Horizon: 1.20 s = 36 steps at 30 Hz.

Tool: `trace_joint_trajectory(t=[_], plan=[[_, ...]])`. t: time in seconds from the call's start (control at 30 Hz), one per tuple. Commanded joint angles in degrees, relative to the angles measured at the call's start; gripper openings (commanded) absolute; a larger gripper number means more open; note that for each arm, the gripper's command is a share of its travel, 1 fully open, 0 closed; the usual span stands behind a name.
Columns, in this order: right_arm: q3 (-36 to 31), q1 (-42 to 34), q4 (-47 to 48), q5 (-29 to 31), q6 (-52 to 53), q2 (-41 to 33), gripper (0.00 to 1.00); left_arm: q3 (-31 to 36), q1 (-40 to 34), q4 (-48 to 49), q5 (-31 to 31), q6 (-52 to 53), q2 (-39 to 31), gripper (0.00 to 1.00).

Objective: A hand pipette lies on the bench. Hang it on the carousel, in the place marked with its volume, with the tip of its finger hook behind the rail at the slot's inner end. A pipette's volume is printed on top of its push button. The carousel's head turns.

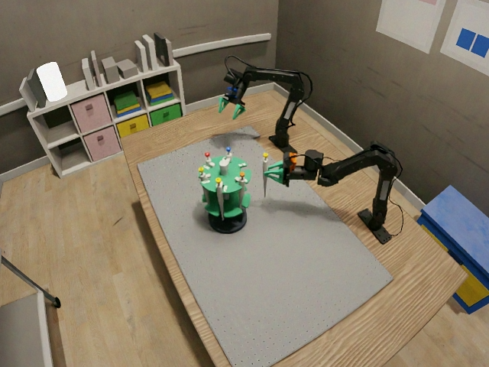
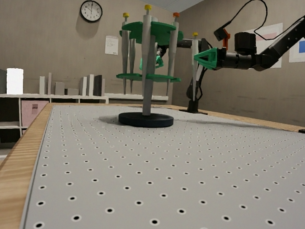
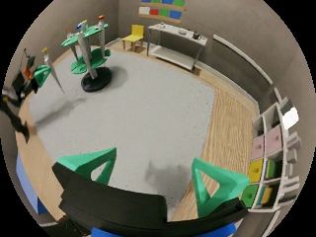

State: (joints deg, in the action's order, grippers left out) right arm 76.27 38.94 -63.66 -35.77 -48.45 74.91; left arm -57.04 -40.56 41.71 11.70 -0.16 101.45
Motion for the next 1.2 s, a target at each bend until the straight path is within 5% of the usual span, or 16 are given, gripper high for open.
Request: trace_joint_trajectory(t=[0.0, 1.17], plan=[[0.58, 0.64, 0.52, -1.34, -0.6, 0.56, 1.0, -2.11, 0.02, 2.67, -0.29, 0.57, -1.23, 0.12], [0.58, 0.64, 0.52, -1.34, -0.6, 0.56, 1.0, -3.43, -0.41, 2.63, 0.1, 0.18, -3.01, 0.12]])
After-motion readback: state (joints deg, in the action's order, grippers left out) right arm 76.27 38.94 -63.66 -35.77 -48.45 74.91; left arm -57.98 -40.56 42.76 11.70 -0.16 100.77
